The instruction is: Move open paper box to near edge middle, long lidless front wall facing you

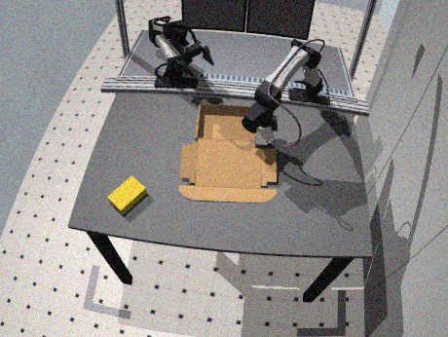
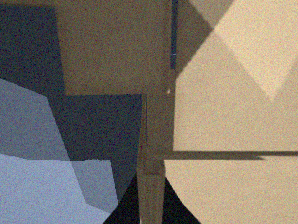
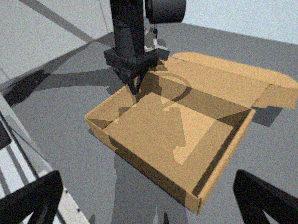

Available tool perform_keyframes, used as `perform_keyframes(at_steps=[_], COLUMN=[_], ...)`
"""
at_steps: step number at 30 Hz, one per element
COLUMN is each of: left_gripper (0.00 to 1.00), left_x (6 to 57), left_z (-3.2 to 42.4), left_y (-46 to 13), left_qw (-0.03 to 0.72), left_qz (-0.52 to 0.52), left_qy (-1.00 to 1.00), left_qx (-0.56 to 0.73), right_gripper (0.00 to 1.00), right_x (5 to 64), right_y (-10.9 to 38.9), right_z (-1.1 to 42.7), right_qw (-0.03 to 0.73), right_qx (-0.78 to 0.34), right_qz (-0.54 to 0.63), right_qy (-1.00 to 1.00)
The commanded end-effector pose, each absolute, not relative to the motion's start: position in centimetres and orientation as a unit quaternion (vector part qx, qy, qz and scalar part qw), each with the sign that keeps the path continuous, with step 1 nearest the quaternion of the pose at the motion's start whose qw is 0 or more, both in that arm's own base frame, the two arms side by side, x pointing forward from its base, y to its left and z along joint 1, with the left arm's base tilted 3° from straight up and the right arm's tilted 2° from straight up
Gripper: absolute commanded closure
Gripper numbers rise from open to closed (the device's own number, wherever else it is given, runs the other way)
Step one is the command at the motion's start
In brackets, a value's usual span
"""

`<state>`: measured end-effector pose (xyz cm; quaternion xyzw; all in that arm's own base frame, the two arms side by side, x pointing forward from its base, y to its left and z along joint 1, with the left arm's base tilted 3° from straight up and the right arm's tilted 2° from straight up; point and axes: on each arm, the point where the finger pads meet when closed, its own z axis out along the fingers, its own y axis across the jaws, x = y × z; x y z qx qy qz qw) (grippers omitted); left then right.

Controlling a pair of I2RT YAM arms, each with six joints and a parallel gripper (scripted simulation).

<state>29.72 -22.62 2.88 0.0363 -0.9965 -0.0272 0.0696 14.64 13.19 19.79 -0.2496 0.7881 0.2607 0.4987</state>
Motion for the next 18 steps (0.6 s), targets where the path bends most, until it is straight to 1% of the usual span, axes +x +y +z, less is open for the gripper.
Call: perform_keyframes(at_steps=[1, 16, 18], left_gripper=[1.0, 1.0, 0.77], left_x=[30.16, 30.31, 30.3], left_z=[2.78, 2.73, 2.73], left_y=[-22.85, -23.16, -23.18], left_qw=[0.068, 0.061, 0.062], left_qz=[-0.027, -0.032, -0.031], left_qy=[-0.997, -0.997, -0.997], left_qx=[0.008, -0.016, -0.016], right_gripper=[0.0, 0.0, 0.0], right_x=[14.62, 14.62, 14.62], right_y=[13.22, 13.22, 13.22], right_z=[20.1, 20.1, 20.1], right_qw=[0.502, 0.502, 0.502], right_qx=[-0.251, -0.251, -0.251], right_qz=[0.262, 0.262, 0.262], right_qy=[0.785, 0.785, 0.785])
